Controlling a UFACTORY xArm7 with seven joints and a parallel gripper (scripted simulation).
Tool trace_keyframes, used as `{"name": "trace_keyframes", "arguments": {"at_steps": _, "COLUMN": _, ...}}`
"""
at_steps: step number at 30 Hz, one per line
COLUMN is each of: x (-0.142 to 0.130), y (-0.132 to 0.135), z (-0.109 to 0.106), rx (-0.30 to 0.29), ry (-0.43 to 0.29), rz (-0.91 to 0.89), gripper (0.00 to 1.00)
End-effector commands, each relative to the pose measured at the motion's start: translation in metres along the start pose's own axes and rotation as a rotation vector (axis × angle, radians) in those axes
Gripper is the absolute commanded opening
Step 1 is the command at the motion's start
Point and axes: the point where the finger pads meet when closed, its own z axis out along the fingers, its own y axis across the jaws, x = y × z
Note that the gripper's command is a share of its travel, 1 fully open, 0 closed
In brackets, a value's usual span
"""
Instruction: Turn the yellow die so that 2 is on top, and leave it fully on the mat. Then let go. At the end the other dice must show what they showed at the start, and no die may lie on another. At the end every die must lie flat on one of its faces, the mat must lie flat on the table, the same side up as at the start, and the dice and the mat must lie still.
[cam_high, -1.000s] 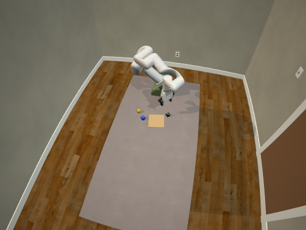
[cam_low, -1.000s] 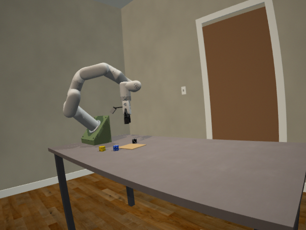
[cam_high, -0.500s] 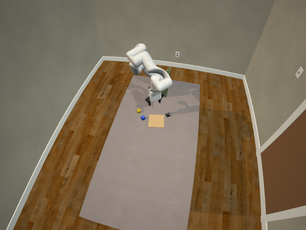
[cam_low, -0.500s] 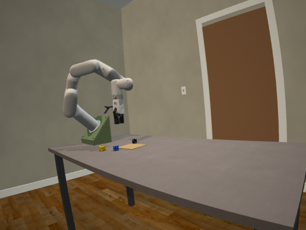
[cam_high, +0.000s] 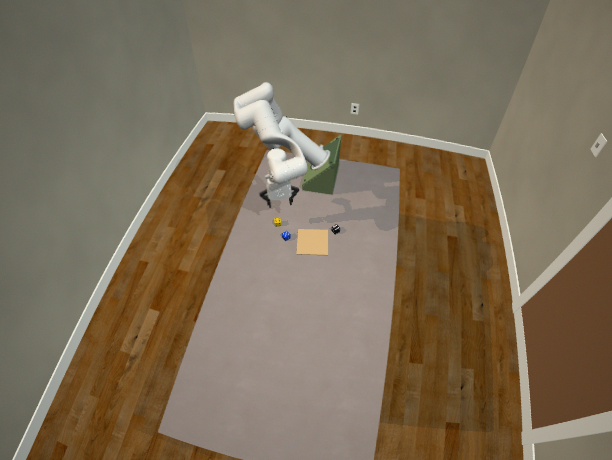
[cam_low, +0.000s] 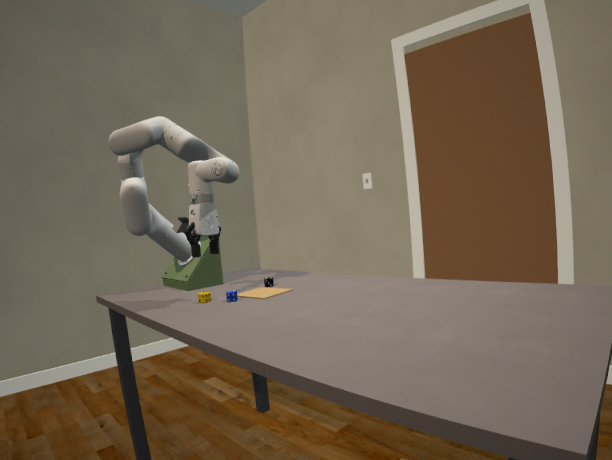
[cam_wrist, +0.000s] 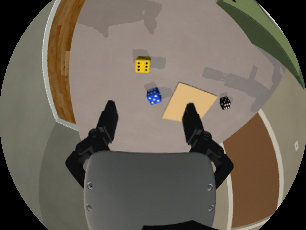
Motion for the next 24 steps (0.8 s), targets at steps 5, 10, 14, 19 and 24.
{"name": "trace_keyframes", "arguments": {"at_steps": 5, "x": 0.0091, "y": -0.019, "z": 0.0001, "rx": -0.007, "ry": -0.01, "rz": 0.034, "gripper": 1.0}}
{"name": "trace_keyframes", "arguments": {"at_steps": 10, "x": 0.0091, "y": -0.019, "z": 0.0001, "rx": -0.007, "ry": -0.01, "rz": 0.034, "gripper": 1.0}}
{"name": "trace_keyframes", "arguments": {"at_steps": 14, "x": 0.0091, "y": -0.019, "z": 0.0001, "rx": -0.007, "ry": -0.01, "rz": 0.034, "gripper": 1.0}}
{"name": "trace_keyframes", "arguments": {"at_steps": 19, "x": 0.0093, "y": -0.0191, "z": 0.0013, "rx": -0.006, "ry": -0.008, "rz": 0.001, "gripper": 1.0}}
{"name": "trace_keyframes", "arguments": {"at_steps": 24, "x": 0.0103, "y": -0.0193, "z": 0.0077, "rx": -0.004, "ry": -0.003, "rz": -0.175, "gripper": 1.0}}
